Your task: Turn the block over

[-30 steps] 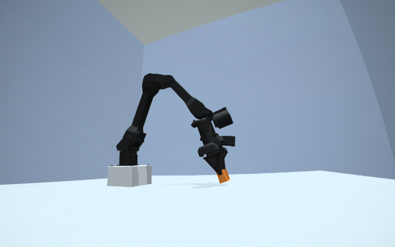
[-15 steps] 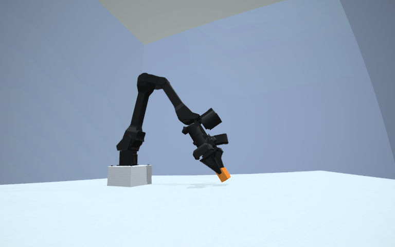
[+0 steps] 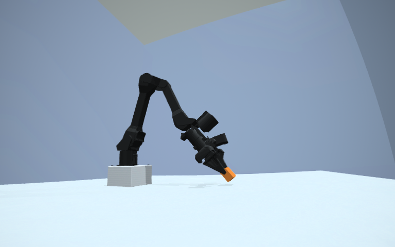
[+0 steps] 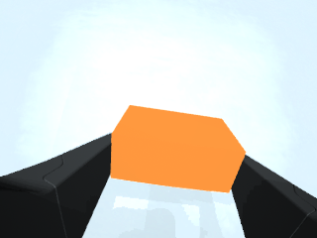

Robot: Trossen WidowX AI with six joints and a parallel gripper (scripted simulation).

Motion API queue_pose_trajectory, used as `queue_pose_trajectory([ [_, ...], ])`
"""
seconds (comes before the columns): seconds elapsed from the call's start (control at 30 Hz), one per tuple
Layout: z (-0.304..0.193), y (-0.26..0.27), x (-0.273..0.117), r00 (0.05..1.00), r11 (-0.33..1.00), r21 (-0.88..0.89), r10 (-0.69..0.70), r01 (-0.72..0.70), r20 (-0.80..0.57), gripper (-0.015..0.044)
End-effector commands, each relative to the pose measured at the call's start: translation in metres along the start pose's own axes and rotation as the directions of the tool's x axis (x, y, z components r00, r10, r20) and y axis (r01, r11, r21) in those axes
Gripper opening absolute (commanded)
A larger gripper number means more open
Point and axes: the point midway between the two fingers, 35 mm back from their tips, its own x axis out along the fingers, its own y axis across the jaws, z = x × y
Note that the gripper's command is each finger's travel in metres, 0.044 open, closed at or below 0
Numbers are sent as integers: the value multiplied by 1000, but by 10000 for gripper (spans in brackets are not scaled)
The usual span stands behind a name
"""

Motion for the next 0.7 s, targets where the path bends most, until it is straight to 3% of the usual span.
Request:
queue_pose_trajectory([
  [0.0,-8,0,11,999,1000,-7,-7,7,35,0],
  [0.67,-22,0,29,954,1000,0,-5,5,299,0],
])
